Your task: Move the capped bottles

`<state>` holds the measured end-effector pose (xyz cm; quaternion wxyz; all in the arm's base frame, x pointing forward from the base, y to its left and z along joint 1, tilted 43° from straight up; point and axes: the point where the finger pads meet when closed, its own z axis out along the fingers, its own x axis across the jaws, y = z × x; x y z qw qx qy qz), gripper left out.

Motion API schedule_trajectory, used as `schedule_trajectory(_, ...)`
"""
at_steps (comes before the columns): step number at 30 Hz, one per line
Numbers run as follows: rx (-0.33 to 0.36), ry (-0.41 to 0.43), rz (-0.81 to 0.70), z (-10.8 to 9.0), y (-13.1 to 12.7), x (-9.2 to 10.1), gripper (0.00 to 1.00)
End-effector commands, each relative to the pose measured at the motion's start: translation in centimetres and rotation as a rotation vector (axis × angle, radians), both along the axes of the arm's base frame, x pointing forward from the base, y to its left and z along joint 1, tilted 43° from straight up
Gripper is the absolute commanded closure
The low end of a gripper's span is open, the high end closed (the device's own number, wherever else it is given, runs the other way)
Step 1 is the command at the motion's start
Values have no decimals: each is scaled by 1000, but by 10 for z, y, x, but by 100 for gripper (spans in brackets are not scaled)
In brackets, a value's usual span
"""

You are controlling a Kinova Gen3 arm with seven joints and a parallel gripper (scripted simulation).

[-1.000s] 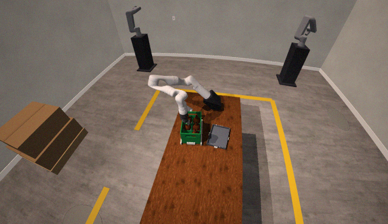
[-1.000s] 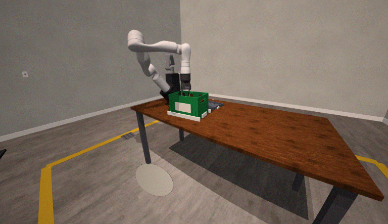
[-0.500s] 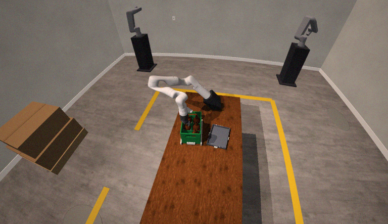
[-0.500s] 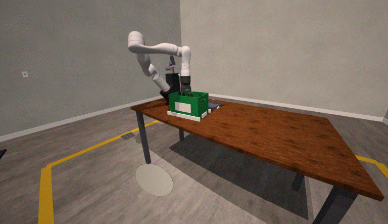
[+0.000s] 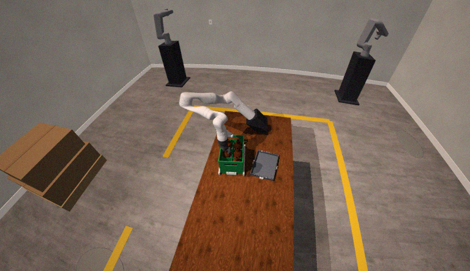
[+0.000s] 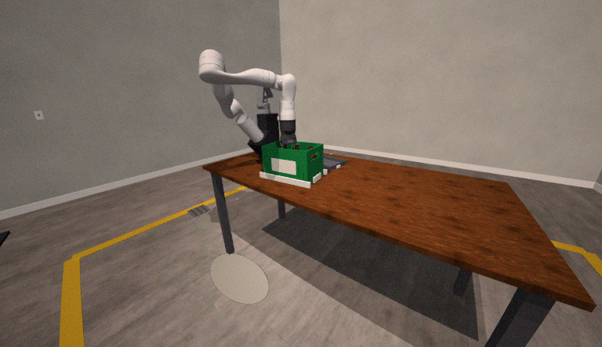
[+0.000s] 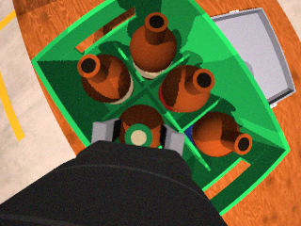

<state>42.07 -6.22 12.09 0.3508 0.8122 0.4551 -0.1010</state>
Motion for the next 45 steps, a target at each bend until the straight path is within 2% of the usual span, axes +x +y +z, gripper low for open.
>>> schedule_trajectory(1, 0, 2, 0, -1, -1, 0, 0)
schedule_trajectory(2, 0, 2, 0, -1, -1, 0, 0)
schedule_trajectory(3, 0, 0, 1, 0, 0, 0, 100)
schedule_trajectory(45, 0, 0, 1, 0, 0, 0, 100)
